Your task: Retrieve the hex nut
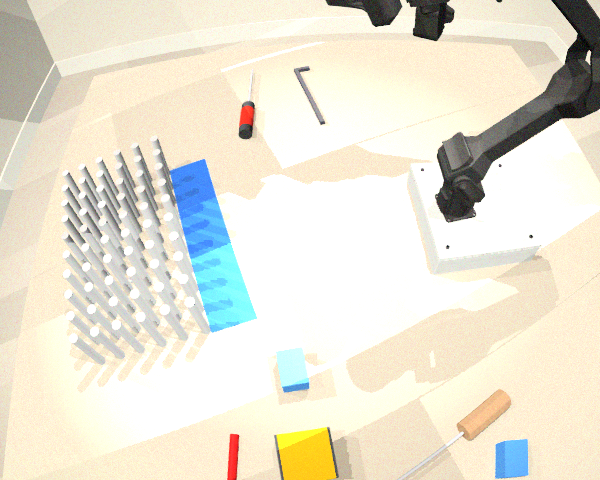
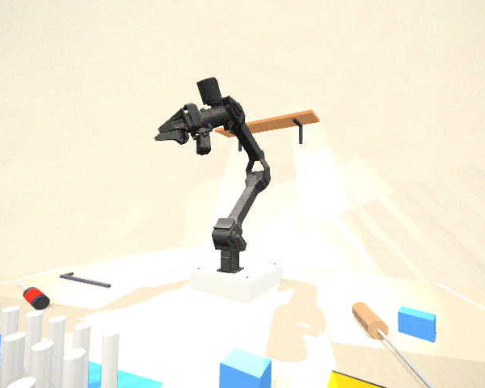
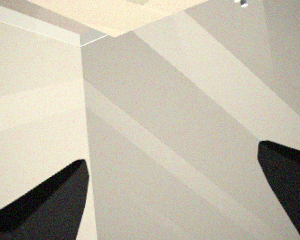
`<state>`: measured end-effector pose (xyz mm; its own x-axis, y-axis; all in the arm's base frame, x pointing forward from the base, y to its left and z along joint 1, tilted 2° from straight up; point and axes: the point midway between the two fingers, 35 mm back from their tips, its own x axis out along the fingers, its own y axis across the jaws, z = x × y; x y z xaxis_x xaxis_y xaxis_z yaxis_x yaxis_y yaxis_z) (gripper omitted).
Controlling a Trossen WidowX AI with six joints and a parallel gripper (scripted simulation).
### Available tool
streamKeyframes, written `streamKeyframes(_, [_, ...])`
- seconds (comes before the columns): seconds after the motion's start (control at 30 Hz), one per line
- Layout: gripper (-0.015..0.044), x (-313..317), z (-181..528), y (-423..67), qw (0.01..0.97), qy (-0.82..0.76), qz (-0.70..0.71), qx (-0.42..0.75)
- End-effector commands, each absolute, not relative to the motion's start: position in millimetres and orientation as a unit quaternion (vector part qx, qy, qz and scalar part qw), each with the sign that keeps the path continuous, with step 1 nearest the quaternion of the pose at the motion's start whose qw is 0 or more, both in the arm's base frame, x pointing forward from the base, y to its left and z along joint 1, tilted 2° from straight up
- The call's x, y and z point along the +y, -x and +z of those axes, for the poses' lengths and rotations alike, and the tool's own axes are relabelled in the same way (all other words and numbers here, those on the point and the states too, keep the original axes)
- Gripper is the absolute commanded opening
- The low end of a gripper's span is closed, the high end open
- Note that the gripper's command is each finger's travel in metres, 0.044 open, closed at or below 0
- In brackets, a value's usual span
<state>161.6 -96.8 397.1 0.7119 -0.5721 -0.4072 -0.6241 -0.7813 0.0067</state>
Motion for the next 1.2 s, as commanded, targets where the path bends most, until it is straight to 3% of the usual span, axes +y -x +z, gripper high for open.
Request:
streamKeyframes(0.0, [0.0426, -96.8, 396.5, -164.2, 0.073, 0.923, 0.195, 0.324])
streamKeyframes(0.27, [0.044, -96.0, 353.1, -265.7, 0.414, 0.852, 0.087, 0.308])
streamKeyframes(0.47, [0.044, -92.4, 318.8, -311.2, 0.585, 0.757, 0.042, 0.286])
streamKeyframes(0.83, [0.044, -81.5, 251.7, -365.0, 0.819, 0.522, -0.009, 0.238])
streamKeyframes(1.17, [0.044, -66.1, 185.7, -387.3, 0.951, 0.238, -0.028, 0.195])
